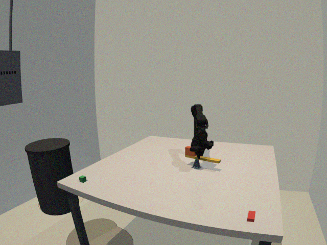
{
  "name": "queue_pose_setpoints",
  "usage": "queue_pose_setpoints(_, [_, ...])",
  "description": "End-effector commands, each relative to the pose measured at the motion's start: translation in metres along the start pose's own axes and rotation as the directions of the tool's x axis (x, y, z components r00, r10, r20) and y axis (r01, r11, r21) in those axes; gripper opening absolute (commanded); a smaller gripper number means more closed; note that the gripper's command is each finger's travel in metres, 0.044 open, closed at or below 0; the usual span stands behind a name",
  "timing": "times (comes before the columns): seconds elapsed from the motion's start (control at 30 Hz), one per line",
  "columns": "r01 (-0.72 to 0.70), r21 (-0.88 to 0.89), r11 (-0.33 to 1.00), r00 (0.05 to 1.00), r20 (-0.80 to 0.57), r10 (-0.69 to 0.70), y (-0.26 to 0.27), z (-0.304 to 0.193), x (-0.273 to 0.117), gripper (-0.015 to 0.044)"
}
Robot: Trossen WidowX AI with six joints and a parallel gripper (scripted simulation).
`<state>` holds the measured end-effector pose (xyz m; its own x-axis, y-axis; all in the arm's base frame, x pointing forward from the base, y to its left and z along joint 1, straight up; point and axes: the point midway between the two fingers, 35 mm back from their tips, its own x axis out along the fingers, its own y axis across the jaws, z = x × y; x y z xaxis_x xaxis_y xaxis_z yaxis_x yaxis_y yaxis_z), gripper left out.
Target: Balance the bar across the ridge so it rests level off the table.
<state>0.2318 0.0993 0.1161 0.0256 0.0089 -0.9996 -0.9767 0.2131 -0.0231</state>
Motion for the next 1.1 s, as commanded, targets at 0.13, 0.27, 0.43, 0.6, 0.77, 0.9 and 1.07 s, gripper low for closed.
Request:
queue_pose_setpoints(0.13, [0.0, 0.0, 1.0, 1.0, 0.0, 0.0, 0.0, 0.0, 0.0, 0.0])
queue_pose_setpoints(0.27, [0.0, 0.0, 1.0, 1.0, 0.0, 0.0, 0.0, 0.0, 0.0, 0.0])
queue_pose_setpoints(0.43, [0.0, 0.0, 1.0, 1.0, 0.0, 0.0, 0.0, 0.0, 0.0, 0.0])
queue_pose_setpoints(0.6, [0.0, 0.0, 1.0, 1.0, 0.0, 0.0, 0.0, 0.0, 0.0, 0.0053])
queue_pose_setpoints(0.77, [0.0, 0.0, 1.0, 1.0, 0.0, 0.0, 0.0, 0.0, 0.0, 0.0167])
queue_pose_setpoints(0.9, [0.0, 0.0, 1.0, 1.0, 0.0, 0.0, 0.0, 0.0, 0.0, 0.0167])
queue_pose_setpoints(1.07, [0.0, 0.0, 1.0, 1.0, 0.0, 0.0, 0.0, 0.0, 0.0, 0.0167])
